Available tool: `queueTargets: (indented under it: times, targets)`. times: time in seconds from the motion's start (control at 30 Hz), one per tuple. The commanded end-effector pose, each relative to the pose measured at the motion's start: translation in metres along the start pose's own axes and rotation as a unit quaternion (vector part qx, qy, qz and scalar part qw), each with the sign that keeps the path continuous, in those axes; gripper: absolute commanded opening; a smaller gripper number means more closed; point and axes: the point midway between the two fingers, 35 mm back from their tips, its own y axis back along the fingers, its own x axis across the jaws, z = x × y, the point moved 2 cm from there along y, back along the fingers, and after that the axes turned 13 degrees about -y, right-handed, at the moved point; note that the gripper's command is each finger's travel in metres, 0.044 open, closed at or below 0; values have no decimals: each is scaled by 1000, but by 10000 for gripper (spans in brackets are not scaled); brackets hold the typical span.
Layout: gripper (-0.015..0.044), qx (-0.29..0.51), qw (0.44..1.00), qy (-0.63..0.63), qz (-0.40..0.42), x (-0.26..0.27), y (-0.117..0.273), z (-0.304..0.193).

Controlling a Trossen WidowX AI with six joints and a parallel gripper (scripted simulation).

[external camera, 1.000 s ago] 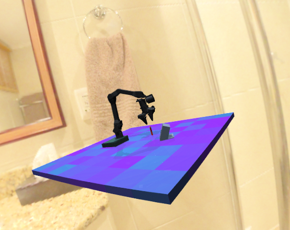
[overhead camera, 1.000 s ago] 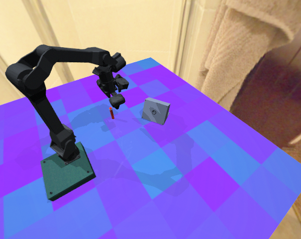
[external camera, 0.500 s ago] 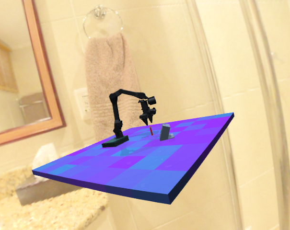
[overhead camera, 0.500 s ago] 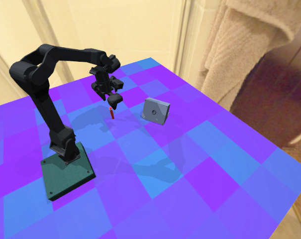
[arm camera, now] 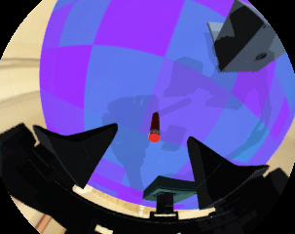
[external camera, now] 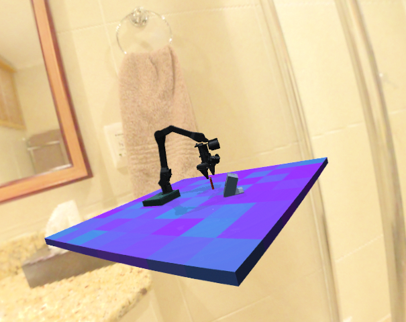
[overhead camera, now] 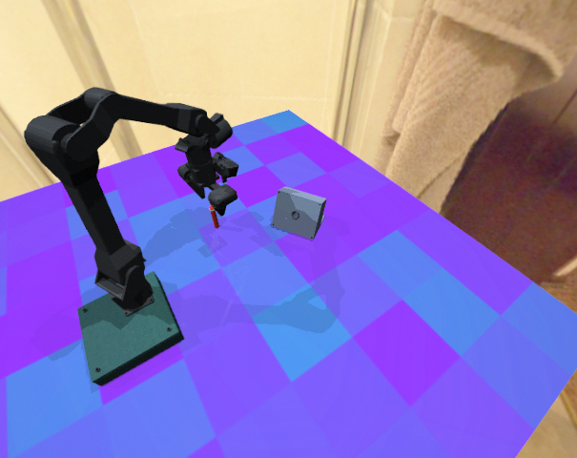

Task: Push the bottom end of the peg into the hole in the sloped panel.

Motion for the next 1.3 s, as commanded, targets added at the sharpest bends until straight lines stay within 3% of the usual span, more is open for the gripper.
queueTargets:
  times: [0.0,0.83,1.27]
  targets:
    - [440,4,1000,3,-6,-2,-9,-2]
    - [440,4,1000,3,-6,-3,-40,-4]
    - [99,2,1000,0,-1,-1,-38,-2]
